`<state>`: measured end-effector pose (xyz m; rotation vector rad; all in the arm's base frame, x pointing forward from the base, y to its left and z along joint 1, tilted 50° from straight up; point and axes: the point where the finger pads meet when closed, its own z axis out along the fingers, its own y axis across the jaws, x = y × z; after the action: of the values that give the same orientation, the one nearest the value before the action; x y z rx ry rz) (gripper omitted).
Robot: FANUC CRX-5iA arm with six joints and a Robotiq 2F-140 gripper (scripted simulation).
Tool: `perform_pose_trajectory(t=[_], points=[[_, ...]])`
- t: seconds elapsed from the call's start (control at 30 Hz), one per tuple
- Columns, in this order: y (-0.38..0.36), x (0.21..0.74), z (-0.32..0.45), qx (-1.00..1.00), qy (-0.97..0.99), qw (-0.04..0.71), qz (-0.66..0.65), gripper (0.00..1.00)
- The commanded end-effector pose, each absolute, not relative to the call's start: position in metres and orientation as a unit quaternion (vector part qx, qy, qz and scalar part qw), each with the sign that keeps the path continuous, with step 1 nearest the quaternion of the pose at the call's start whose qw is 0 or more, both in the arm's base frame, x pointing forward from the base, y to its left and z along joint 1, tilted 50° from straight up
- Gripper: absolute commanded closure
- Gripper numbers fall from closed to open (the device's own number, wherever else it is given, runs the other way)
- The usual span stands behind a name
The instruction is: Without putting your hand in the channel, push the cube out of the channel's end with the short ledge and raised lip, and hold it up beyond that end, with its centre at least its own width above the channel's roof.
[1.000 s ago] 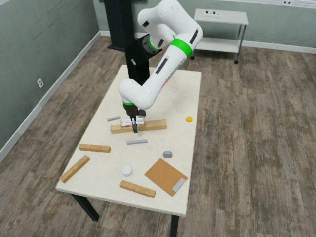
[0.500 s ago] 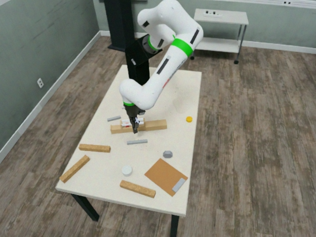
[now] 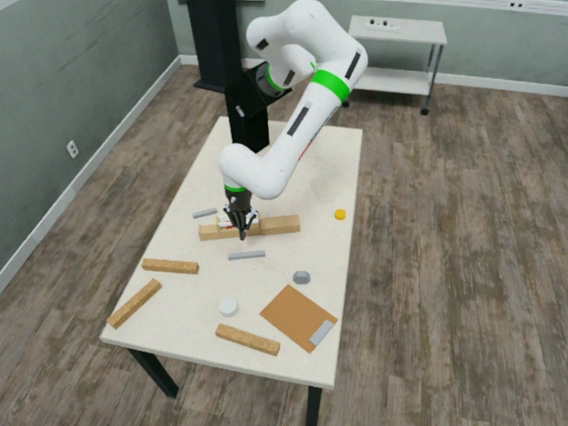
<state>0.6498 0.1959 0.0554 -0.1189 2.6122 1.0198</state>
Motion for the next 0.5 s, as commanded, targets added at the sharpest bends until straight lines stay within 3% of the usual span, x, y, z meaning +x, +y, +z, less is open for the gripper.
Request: perform_pose_trajectory(t=[0.0,0.47], points=[[0.1945,0.6500,0.0556,-0.167,0.900,0.222,0.335,0.90],[0.1935,0.6503,0.0558,-0.451,0.804,0.313,0.231,0.90]])
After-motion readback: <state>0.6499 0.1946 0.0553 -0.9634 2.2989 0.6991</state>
